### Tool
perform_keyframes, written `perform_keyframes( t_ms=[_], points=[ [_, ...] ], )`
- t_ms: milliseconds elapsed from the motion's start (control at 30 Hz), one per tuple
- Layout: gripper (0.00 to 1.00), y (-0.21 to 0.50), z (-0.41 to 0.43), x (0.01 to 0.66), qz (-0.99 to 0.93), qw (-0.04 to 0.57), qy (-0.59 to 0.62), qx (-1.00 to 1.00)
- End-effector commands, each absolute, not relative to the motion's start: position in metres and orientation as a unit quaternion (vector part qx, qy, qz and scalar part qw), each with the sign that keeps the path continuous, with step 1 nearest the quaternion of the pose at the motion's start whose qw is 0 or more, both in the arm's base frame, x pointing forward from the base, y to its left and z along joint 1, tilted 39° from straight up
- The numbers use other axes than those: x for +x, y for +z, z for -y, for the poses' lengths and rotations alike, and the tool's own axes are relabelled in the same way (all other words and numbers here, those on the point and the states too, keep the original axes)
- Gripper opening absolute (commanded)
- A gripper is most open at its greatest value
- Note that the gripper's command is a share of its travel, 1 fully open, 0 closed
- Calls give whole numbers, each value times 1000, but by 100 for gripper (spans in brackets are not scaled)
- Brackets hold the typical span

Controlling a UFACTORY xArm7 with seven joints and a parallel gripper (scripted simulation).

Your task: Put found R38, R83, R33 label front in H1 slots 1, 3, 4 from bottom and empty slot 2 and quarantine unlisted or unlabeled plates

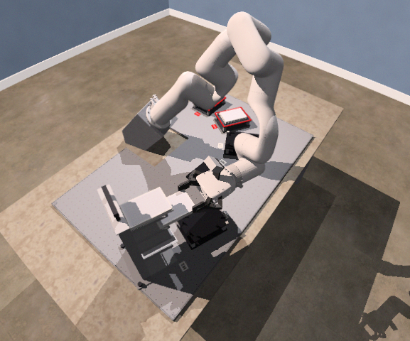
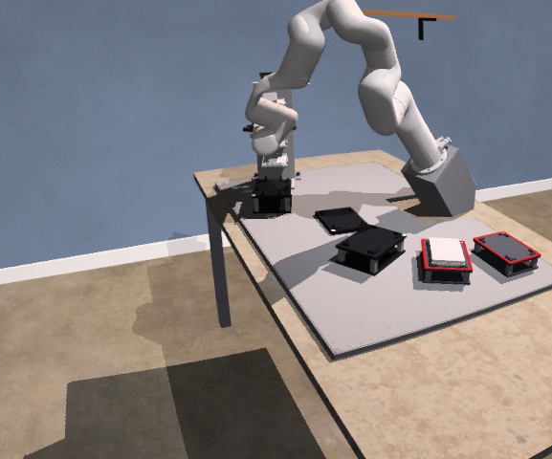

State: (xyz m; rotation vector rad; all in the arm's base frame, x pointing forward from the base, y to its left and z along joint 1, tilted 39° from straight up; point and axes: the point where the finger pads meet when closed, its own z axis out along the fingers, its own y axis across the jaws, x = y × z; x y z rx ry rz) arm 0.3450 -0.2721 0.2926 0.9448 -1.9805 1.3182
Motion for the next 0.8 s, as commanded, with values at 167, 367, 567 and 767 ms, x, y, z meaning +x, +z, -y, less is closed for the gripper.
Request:
perform_keyframes(
  t_ms=[167,367,567,767],
  points=[
    [0,291,281,344,742,287,494,352],
    [0,288,288,344,742,287,494,352],
    [0,285,296,343,742,287,494,352],
    [0,283,301,342,742,287,494,352]
  ],
)
